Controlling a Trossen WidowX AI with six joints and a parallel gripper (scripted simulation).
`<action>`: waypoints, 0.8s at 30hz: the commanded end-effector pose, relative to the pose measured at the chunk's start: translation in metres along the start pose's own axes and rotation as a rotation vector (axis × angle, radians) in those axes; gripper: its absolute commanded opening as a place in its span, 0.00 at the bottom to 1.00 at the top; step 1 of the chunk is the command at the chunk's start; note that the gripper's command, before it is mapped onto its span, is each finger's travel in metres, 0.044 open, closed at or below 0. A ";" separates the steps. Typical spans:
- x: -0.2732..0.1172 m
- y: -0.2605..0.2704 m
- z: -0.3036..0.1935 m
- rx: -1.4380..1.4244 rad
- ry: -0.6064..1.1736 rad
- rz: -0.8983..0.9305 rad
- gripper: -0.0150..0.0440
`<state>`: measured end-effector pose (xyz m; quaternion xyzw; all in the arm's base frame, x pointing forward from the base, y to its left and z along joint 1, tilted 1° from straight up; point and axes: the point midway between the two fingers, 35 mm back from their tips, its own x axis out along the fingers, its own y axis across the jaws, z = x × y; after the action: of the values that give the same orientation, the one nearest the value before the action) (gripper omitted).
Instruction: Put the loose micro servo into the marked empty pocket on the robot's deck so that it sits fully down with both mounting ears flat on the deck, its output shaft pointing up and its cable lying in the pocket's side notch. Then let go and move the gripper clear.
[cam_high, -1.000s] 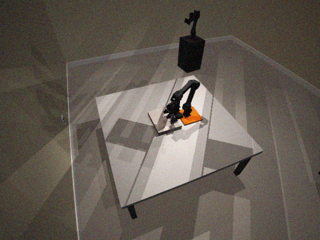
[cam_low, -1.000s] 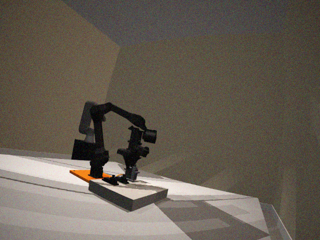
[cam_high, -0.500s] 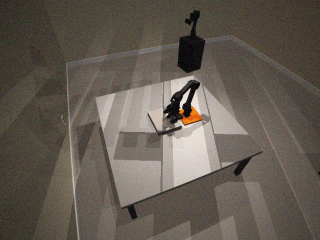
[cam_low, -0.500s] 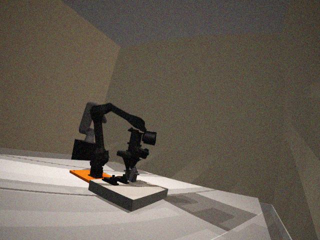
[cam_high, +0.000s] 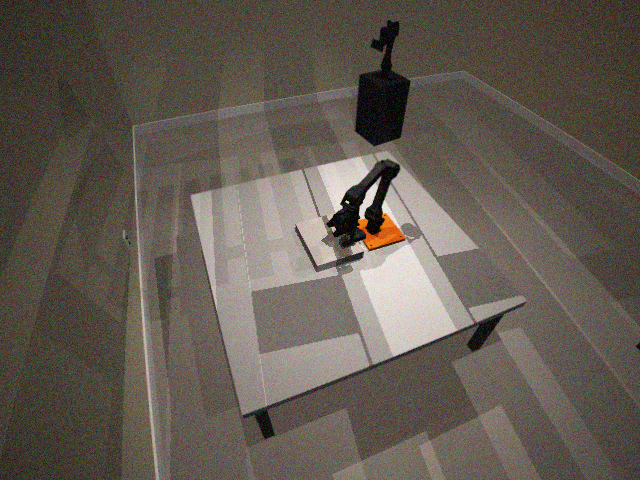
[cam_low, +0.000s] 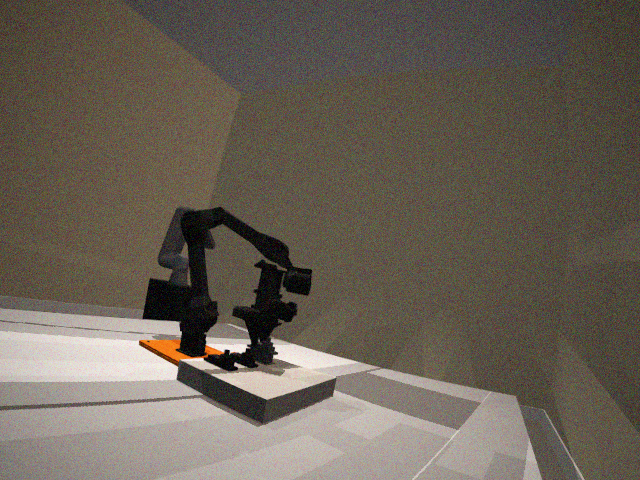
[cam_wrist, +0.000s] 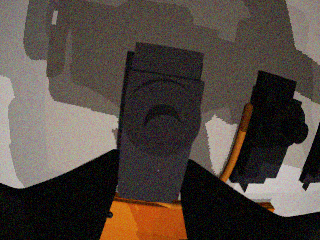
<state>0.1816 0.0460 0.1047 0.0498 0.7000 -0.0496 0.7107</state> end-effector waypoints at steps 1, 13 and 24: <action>0.004 0.000 0.000 0.002 -0.001 -0.002 0.25; 0.014 0.000 0.000 0.002 -0.001 -0.002 0.25; 0.023 0.000 0.000 0.002 -0.001 -0.002 0.25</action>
<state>0.1818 0.0460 0.0841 0.0500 0.7001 -0.0499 0.7105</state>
